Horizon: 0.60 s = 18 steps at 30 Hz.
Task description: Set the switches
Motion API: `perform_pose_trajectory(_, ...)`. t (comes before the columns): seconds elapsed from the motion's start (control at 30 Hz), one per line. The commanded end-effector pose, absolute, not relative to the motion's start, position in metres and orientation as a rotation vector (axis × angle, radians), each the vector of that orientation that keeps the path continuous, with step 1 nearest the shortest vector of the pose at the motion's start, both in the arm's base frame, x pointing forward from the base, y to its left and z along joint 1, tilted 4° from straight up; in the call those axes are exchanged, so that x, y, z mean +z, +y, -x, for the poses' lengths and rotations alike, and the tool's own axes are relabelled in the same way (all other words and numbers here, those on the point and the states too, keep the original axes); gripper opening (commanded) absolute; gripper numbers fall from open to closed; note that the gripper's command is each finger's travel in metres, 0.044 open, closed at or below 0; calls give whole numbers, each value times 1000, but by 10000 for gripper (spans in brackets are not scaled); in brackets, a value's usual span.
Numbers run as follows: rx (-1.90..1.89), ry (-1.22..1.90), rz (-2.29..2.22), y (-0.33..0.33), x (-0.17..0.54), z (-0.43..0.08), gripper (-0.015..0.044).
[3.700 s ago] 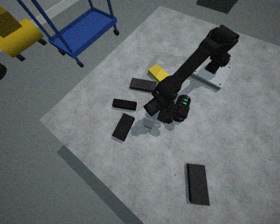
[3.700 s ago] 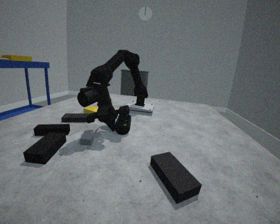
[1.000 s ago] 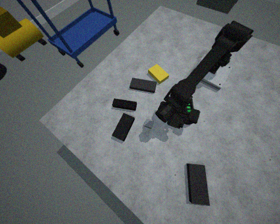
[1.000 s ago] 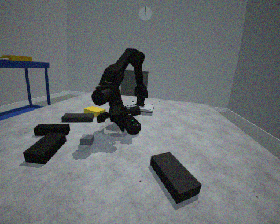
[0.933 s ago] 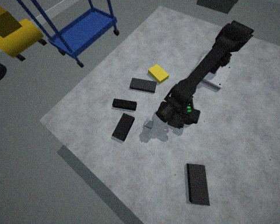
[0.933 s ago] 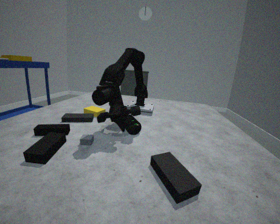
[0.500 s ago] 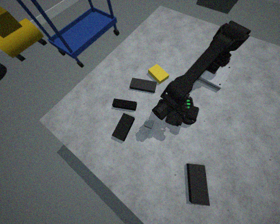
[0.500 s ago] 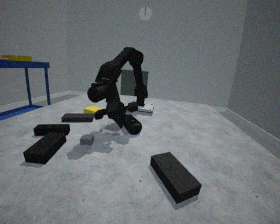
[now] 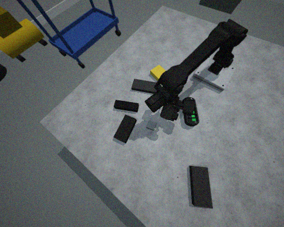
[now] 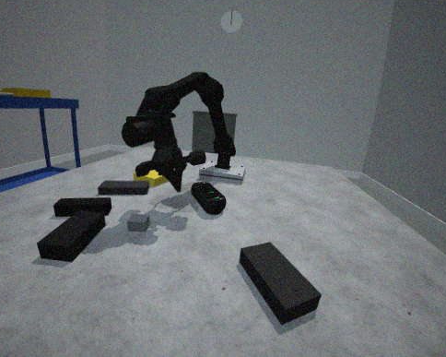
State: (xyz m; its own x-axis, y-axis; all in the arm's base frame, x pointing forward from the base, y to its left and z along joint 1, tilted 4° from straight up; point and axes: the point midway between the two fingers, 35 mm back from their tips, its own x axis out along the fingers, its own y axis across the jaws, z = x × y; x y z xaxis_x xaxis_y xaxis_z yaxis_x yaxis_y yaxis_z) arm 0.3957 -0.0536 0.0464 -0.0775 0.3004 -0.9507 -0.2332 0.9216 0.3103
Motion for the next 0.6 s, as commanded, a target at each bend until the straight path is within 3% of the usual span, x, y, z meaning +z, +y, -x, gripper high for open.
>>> perform_pose_trajectory(0.0,444,1591,48,-34,52,-383,0)
perform_pose_trajectory(0.57,360,1444,622,35,55,-268,0)
